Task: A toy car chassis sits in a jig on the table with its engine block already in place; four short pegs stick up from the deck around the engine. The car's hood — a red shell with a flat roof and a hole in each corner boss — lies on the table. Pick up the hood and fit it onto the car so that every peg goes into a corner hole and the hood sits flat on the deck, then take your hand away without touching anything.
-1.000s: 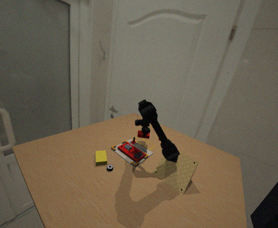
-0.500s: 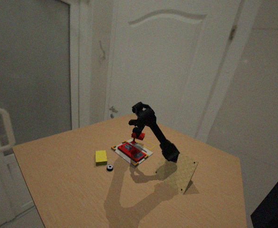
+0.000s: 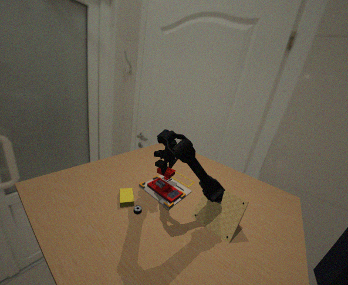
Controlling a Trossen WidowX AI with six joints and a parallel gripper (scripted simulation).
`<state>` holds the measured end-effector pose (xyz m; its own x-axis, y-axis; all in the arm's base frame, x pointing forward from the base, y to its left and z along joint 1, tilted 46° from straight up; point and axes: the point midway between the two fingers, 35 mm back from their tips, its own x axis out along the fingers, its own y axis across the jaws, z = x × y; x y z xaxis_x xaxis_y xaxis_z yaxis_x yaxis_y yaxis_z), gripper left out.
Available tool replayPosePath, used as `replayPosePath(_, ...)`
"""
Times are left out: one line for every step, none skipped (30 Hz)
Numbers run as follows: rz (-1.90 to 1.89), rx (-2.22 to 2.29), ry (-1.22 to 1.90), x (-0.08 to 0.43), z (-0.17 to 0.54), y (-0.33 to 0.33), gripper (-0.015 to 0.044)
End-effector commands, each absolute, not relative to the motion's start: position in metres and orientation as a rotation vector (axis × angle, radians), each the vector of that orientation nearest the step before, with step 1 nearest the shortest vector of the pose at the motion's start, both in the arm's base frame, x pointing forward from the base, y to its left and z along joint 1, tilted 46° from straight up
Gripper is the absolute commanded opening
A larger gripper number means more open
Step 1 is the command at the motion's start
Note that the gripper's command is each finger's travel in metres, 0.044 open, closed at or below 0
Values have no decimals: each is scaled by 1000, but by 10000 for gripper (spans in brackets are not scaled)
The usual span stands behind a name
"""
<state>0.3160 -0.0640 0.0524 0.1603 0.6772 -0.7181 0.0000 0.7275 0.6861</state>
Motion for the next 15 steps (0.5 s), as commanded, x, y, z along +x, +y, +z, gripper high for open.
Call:
replayPosePath(498,675,1351,321,63,-54,0)
replayPosePath(488,690,1357,322,66,-52,0)
replayPosePath(478,705,1362,323,69,-49,0)
replayPosePath(468,720,1368,323,71,-46,0)
replayPosePath(458,735,1373,322,73,-44,0)
replayPosePath(450,747,1378,322,74,-42,0)
replayPosePath(446,754,1380,322,75,-41,0)
replayPosePath(444,756,1381,322,75,-41,0)
replayPosePath(444,756,1381,322,75,-41,0)
replayPosePath(444,756,1381,322,75,-41,0)
replayPosePath(444,756,1381,322,75,-41,0)
replayPosePath(444,756,1381,322,75,-41,0)
replayPosePath(444,756,1381,322,74,-41,0)
replayPosePath(444,756,1381,323,73,-40,0)
replayPosePath(444,756,1381,323,71,-38,0)
